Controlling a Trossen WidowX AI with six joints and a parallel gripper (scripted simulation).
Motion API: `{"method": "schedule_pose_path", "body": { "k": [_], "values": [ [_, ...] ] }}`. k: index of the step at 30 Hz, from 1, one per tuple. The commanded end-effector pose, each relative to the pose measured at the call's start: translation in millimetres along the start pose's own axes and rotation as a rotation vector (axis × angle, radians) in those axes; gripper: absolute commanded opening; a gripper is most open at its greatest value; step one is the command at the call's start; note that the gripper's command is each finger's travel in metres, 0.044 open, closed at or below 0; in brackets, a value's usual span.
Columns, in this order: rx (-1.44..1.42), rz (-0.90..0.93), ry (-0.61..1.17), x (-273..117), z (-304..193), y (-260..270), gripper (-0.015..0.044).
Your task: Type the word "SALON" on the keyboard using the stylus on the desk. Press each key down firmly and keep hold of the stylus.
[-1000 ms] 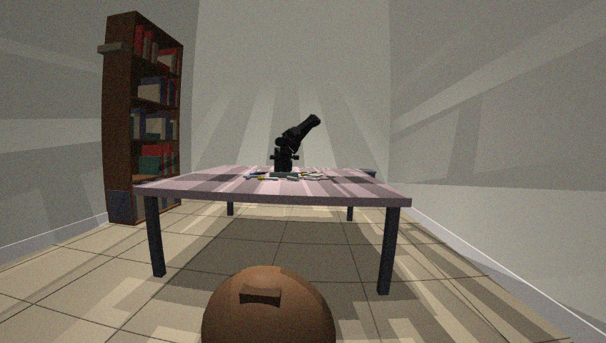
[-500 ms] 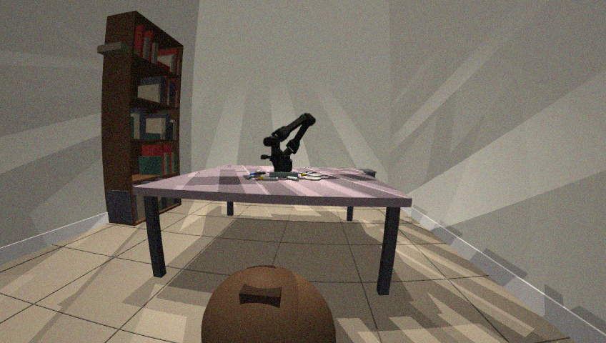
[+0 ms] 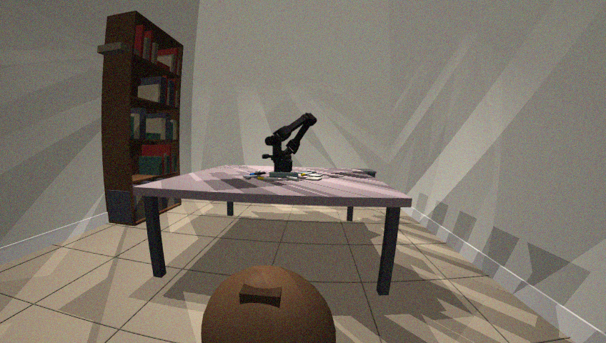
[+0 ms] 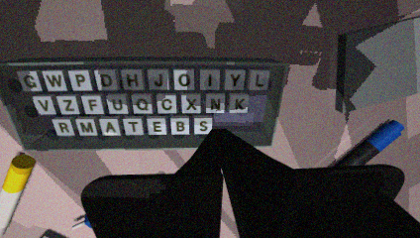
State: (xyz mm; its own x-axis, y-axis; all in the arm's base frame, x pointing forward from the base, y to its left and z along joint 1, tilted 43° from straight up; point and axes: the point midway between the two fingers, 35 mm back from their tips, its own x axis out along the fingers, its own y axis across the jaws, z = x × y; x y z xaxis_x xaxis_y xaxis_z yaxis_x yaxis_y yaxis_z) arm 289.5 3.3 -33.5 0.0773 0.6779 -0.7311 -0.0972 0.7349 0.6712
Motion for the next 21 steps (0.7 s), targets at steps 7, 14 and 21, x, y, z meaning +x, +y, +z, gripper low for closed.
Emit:
{"method": "schedule_pose_path", "body": {
  "k": [7, 14, 21],
  "values": [
    [0.006, 0.002, 0.007, 2, -17, 12, 0.0000],
    [0.006, 0.001, 0.007, 2, -17, 15, 0.0000],
    [0.007, 0.005, 0.007, 2, -16, 83, 0.0000]
  ]
}}
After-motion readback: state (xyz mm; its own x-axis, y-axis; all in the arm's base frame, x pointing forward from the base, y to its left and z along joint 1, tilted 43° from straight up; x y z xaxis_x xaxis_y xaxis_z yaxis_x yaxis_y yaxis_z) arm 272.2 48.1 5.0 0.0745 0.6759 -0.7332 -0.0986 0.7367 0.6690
